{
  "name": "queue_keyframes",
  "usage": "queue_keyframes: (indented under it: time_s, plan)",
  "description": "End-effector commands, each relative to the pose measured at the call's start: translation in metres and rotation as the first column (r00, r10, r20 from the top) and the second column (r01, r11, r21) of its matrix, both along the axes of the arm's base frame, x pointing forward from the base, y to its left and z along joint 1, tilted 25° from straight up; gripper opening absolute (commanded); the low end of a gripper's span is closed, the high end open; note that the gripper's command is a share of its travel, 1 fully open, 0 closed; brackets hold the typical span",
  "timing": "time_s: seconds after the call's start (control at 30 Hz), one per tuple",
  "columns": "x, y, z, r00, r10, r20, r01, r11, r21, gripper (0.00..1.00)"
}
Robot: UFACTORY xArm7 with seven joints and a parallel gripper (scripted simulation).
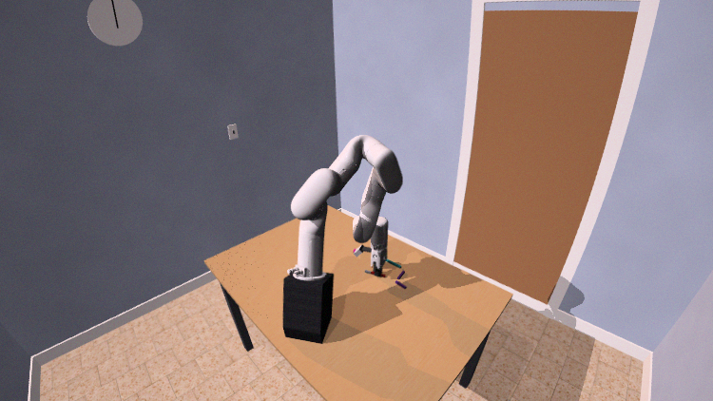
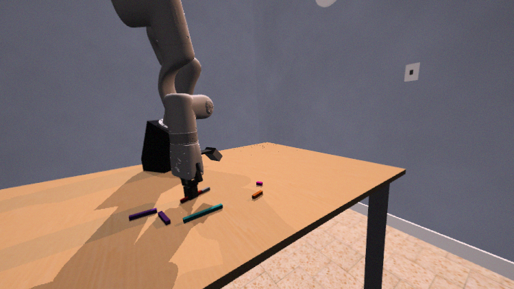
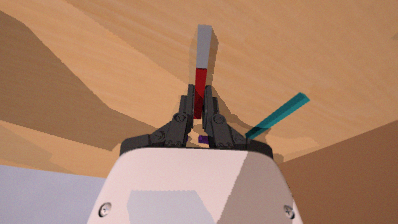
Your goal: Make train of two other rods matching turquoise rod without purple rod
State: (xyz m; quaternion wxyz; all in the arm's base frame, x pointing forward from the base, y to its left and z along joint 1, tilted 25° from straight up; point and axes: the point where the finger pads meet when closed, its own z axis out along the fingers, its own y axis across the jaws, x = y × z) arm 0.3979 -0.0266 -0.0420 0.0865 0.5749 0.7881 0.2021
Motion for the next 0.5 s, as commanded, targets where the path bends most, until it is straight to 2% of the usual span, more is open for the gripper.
queue_keyframes:
  time_s: [0.0, 0.03, 0.2, 0.23, 0.37, 0.4, 0.47]
  plan:
    - [0.0004, -0.0005, 0.0004, 1.000, -0.001, 0.001, 0.001, 1.000, -0.001, 0.08]
    - [0.0004, -0.0005, 0.0004, 1.000, -0.001, 0.001, 0.001, 1.000, -0.001, 0.12]
    - [0.0004, -0.0005, 0.0004, 1.000, -0.001, 0.001, 0.001, 1.000, -0.001, 0.16]
    - [0.0004, -0.0005, 0.0004, 1.000, -0.001, 0.001, 0.001, 1.000, -0.001, 0.20]
    - [0.0004, -0.0005, 0.0004, 1.000, -0.001, 0.001, 0.001, 1.000, -0.001, 0.20]
    - [0.0004, -0.0005, 0.0004, 1.000, -0.001, 0.001, 0.001, 1.000, -0.001, 0.24]
    - [0.0004, -0.0005, 0.0004, 1.000, -0.001, 0.001, 0.001, 1.000, -0.001, 0.24]
